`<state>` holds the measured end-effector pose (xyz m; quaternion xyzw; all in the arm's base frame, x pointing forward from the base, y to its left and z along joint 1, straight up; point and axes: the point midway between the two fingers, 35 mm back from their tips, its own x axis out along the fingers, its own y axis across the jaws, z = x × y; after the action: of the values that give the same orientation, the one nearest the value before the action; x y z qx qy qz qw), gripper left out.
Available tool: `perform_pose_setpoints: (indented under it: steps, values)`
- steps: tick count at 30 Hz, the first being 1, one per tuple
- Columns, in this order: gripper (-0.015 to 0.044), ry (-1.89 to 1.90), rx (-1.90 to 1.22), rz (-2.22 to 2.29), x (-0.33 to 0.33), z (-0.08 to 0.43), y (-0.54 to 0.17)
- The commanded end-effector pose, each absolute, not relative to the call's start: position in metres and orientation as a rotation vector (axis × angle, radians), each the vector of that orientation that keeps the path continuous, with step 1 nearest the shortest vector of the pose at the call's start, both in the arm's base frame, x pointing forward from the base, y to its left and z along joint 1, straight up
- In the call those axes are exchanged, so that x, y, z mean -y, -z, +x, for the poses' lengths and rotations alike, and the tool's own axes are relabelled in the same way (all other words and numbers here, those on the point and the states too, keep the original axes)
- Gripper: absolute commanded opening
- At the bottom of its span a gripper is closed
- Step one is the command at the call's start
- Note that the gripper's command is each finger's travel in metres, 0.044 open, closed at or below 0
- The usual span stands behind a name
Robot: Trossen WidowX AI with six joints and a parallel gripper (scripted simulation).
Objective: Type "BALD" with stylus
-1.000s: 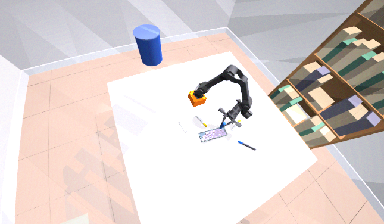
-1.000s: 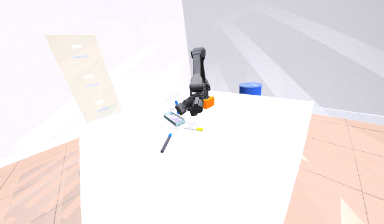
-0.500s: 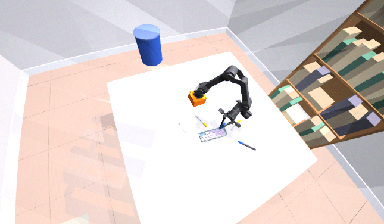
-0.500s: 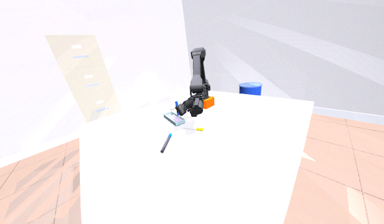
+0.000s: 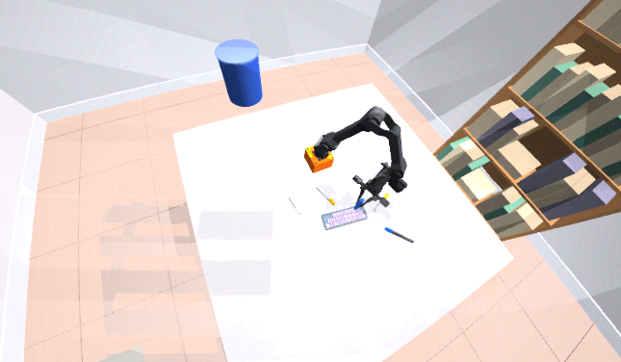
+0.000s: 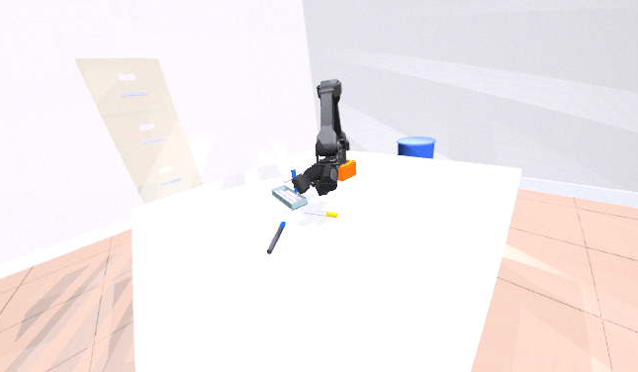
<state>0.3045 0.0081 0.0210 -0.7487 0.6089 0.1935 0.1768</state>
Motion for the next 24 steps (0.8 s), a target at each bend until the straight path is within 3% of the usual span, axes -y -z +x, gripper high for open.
perform_pose_setpoints:
  steps: [1,24]
  values:
    - [0.0081,-0.553,-1.728,-2.126,-0.008,0.304,-0.018]
    - [0.0081,-0.552,-1.728,-2.126,-0.007,0.304,-0.055]
